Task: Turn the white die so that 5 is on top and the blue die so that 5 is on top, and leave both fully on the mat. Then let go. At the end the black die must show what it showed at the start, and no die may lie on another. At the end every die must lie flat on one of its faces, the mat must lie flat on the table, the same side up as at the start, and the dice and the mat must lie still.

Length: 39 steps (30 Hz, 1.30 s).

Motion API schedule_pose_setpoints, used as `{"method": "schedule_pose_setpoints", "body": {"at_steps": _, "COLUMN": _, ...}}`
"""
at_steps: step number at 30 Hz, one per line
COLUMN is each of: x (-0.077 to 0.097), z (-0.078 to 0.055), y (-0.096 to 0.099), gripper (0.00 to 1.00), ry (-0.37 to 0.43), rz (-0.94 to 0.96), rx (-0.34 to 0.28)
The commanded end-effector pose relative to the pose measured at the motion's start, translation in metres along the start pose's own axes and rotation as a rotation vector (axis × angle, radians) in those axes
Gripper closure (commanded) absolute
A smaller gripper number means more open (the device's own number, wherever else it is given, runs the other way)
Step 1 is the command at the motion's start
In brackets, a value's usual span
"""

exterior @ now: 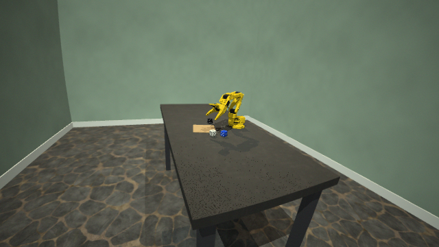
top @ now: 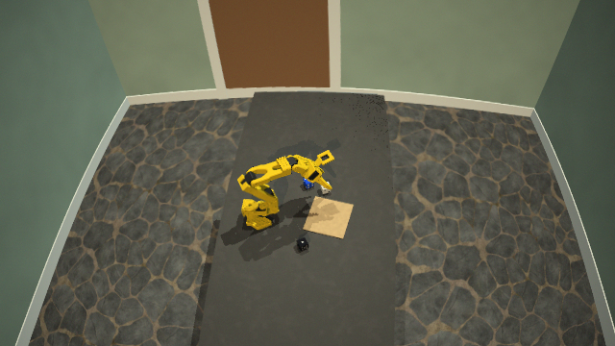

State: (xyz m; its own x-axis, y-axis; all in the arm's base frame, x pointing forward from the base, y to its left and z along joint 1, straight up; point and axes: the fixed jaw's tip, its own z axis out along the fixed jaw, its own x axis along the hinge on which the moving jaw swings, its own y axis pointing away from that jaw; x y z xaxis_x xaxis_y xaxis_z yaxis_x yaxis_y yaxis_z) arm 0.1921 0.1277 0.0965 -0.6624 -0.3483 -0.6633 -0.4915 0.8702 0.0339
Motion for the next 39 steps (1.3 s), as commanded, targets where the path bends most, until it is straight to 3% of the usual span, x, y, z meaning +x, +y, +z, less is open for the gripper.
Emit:
{"method": "schedule_pose_setpoints", "body": {"at_steps": 1, "x": 0.026, "z": 0.013, "y": -0.001, "gripper": 0.61, "ry": 0.116, "rz": -0.017, "rx": 0.002}}
{"method": "schedule_pose_setpoints", "body": {"at_steps": 6, "x": 0.04, "z": 0.017, "y": -0.001, "gripper": 0.65, "ry": 0.176, "rz": -0.022, "rx": 0.005}}
{"method": "schedule_pose_setpoints", "body": {"at_steps": 39, "x": 0.036, "z": 0.017, "y": 0.0, "gripper": 0.65, "ry": 0.154, "rz": -0.031, "rx": 0.001}}
